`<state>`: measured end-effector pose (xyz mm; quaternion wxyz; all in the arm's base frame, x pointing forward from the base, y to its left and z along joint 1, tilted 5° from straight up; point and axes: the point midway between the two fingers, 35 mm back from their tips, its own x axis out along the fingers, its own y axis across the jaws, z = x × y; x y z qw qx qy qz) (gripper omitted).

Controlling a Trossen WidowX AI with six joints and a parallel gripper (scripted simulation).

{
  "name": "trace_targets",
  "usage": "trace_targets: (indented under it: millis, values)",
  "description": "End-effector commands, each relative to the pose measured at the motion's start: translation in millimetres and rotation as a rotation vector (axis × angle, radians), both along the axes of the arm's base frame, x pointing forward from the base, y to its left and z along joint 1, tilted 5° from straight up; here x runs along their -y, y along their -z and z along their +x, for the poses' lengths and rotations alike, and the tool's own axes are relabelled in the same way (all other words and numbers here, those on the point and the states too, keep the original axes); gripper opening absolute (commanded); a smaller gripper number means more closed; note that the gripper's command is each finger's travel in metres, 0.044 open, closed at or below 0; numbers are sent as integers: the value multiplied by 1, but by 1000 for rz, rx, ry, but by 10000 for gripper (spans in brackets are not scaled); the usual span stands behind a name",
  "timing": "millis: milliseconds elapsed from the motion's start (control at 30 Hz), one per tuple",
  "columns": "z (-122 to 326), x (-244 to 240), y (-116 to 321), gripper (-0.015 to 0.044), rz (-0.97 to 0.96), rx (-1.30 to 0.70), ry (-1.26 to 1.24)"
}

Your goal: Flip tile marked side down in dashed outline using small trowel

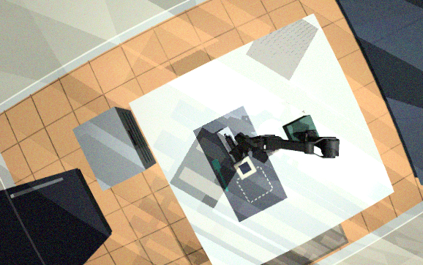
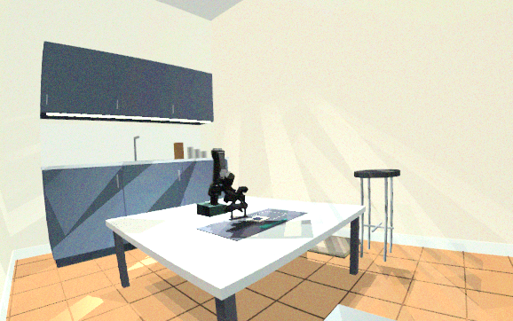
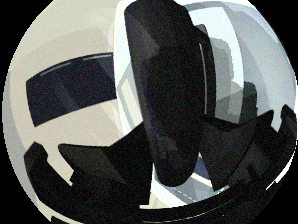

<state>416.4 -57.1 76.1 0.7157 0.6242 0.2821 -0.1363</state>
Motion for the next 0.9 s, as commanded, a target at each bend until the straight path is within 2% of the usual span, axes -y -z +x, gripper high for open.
trace_targets:
  millis: [0,867]
  values:
    - [1,-1,6,0,-3,4,2]
    - [1,-11,35,0,-2,3,2]
